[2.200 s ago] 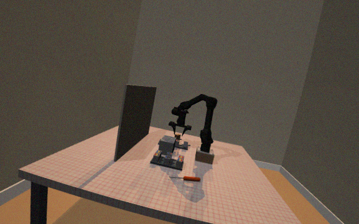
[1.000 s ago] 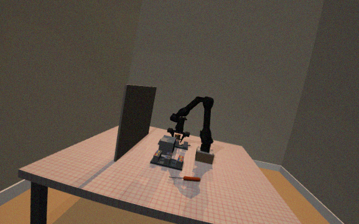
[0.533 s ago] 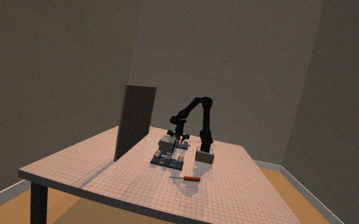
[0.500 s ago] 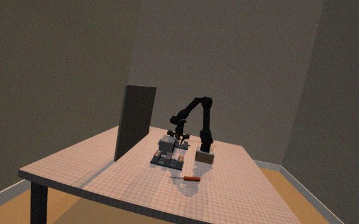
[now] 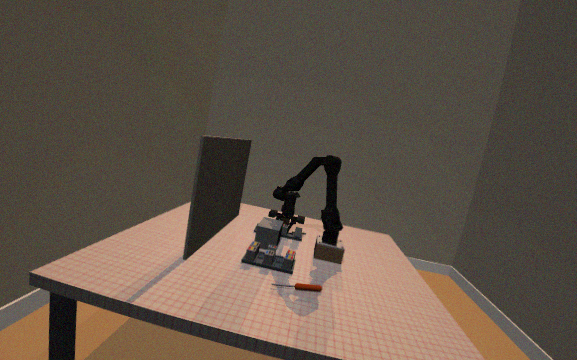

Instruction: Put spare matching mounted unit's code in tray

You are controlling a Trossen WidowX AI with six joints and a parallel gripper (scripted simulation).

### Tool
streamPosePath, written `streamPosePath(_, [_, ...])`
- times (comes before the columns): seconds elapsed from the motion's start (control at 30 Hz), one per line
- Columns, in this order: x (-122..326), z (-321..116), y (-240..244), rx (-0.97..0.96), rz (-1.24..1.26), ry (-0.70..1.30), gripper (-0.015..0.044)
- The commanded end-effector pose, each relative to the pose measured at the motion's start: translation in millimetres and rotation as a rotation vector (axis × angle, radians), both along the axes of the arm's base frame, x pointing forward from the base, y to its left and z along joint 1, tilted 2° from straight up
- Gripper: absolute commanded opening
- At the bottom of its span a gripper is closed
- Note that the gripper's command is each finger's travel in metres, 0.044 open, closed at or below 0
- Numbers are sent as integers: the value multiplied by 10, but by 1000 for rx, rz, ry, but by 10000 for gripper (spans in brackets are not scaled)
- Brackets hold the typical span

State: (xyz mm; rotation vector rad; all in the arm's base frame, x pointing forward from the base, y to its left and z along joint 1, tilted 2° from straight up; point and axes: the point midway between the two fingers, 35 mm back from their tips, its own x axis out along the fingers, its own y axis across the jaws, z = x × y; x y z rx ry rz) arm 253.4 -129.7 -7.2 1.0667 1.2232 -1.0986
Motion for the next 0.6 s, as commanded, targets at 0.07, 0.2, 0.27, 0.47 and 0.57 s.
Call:
streamPosePath(0.07, [0,1,0,0,0,0,122])
streamPosePath(0.2, [0,1,0,0,0,0,17])
streamPosePath(0.27, [0,1,0,0,0,0,0])
streamPosePath(0.47, [0,1,0,0,0,0,0])
streamPosePath(0.57, [12,114,-1,0,0,0,0])
